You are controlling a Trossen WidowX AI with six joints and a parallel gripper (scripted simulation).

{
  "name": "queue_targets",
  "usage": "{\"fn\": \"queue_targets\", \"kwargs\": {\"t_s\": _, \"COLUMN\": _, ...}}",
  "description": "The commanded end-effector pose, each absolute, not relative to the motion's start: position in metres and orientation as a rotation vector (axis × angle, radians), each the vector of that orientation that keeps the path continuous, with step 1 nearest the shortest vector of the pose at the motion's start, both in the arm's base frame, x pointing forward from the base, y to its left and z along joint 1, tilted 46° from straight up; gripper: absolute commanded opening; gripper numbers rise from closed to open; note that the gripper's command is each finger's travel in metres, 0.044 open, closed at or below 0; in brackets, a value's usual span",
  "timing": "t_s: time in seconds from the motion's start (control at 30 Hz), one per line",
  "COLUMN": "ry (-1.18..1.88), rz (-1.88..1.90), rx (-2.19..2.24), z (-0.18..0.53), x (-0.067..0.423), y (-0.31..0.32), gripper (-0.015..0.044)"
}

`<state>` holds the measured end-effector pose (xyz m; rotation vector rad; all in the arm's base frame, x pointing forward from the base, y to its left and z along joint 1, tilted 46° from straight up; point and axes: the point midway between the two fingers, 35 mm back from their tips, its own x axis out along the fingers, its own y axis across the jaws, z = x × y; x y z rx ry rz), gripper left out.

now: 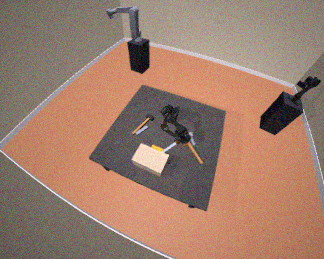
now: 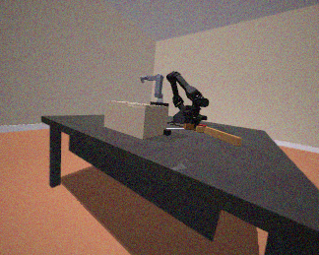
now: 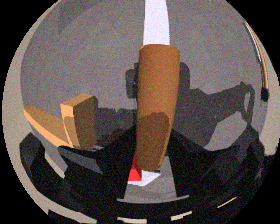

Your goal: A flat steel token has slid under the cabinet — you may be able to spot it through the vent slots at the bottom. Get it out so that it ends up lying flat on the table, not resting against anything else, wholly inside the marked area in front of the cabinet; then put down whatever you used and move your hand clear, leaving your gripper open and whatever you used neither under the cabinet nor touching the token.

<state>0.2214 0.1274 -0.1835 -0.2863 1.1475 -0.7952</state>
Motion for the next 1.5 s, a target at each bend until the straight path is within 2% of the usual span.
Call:
{"fn": "queue_targets", "kwargs": {"t_s": 0.0, "ry": 1.142, "rz": -0.79, "rx": -0.286, "z": -0.187, "x": 0.222, "y": 0.132, "gripper": 0.0}}
{"fn": "queue_targets", "kwargs": {"t_s": 0.97, "ry": 1.14, "rz": -0.792, "rx": -0.287, "z": -0.173, "x": 0.253, "y": 0.126, "gripper": 0.0}}
{"fn": "queue_targets", "kwargs": {"t_s": 1.2, "ry": 1.142, "rz": -0.797, "rx": -0.294, "z": -0.175, "x": 0.25, "y": 0.124, "gripper": 0.0184}}
{"fn": "queue_targets", "kwargs": {"t_s": 1.23, "ry": 1.142, "rz": -0.797, "rx": -0.294, "z": -0.175, "x": 0.25, "y": 0.124, "gripper": 0.02}}
{"fn": "queue_targets", "kwargs": {"t_s": 1.37, "ry": 1.142, "rz": -0.797, "rx": -0.293, "z": -0.175, "x": 0.25, "y": 0.124, "gripper": 0.02}}
{"fn": "queue_targets", "kwargs": {"t_s": 1.47, "ry": 1.141, "rz": -0.79, "rx": -0.29, "z": -0.175, "x": 0.25, "y": 0.124, "gripper": 0.027}}
